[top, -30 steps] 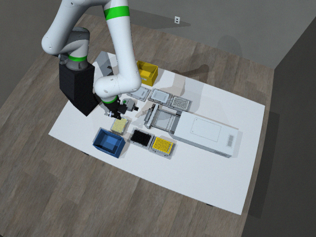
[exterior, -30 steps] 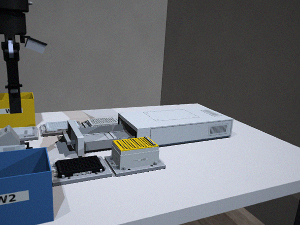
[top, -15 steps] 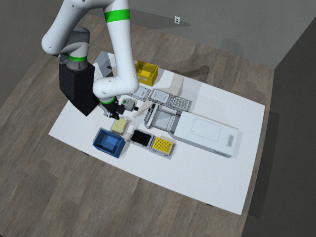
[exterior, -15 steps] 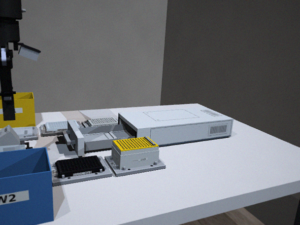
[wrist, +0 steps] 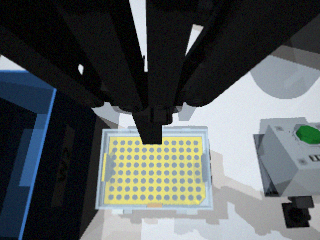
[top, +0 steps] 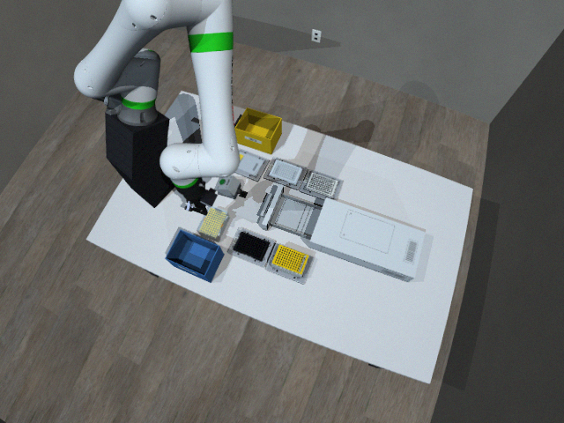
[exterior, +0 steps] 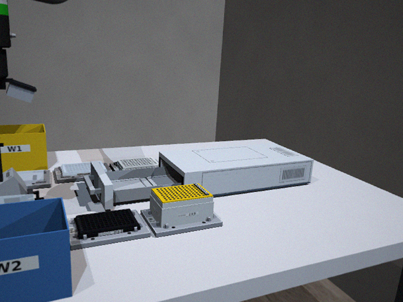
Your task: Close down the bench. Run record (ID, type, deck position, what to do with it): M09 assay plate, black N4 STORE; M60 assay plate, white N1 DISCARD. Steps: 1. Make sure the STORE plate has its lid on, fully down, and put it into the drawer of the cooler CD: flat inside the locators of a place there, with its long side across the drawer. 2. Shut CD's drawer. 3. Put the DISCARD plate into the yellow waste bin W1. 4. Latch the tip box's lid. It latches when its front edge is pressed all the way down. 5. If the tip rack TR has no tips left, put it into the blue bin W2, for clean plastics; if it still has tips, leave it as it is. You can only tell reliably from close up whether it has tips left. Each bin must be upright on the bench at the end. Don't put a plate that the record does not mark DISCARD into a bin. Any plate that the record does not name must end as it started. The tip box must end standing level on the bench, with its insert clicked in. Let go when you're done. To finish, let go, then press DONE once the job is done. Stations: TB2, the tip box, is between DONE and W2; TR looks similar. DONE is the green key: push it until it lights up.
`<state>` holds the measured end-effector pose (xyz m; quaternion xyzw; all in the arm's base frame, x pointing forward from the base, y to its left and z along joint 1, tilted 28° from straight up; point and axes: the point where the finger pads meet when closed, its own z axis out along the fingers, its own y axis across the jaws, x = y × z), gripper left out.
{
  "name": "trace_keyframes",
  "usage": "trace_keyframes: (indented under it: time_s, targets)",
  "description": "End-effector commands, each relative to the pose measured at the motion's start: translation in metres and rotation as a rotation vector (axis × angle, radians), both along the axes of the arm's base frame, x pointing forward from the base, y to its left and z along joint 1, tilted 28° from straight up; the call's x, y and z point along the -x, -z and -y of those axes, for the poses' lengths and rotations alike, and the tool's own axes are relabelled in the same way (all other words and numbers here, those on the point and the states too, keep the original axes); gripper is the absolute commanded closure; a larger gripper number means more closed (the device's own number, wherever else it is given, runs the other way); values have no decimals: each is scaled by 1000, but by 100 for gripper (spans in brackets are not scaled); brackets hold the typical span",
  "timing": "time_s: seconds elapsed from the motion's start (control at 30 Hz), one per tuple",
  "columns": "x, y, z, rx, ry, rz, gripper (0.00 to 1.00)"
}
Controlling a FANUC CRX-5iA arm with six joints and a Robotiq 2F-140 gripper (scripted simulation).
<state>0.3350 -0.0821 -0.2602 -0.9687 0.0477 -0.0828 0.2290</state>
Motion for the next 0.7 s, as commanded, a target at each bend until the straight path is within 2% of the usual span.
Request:
trace_keyframes:
  time_s: [0.0, 0.47, 0.67]
  targets:
    - [5, 8, -4, 0, 0, 3, 90]
    - [5, 8, -4, 0, 0, 3, 90]
    - [3, 15, -7, 0, 0, 3, 90]
